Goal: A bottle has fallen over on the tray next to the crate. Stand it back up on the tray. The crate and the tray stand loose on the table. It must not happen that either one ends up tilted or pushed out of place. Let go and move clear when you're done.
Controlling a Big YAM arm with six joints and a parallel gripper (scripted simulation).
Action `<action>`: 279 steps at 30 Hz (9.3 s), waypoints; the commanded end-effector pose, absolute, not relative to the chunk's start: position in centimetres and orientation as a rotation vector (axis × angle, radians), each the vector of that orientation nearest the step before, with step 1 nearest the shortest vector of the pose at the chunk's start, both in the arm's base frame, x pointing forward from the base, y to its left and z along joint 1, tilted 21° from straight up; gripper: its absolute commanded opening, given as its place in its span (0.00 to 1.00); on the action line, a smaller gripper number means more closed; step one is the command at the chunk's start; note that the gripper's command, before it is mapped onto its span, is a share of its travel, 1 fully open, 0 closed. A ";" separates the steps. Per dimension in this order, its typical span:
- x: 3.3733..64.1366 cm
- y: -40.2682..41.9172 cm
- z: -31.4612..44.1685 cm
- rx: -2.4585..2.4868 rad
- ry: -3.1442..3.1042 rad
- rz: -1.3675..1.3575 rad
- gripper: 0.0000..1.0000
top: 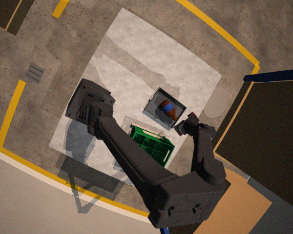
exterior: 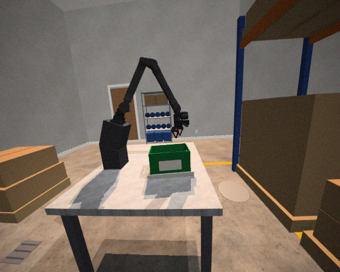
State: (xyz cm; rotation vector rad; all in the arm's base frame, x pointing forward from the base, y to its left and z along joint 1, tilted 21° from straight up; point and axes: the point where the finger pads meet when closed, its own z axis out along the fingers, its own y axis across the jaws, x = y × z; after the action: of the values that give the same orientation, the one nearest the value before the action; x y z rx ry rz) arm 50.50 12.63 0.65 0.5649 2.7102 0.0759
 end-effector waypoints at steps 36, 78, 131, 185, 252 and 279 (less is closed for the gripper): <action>50.9 12.6 -0.4 0.612 2.704 0.083 0.00; 50.9 12.6 -0.4 0.612 2.704 0.083 0.61; 55.3 12.2 -9.6 0.595 2.693 0.083 0.61; 55.3 12.2 -11.3 0.595 2.702 0.078 0.61; 55.5 12.1 -11.4 0.595 2.696 0.081 0.61; 56.4 12.1 -14.0 0.592 2.697 0.081 0.61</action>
State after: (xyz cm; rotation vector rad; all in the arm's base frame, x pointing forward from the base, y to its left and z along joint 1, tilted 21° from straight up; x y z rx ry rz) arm 55.30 12.43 -13.07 0.5950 2.7088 0.0758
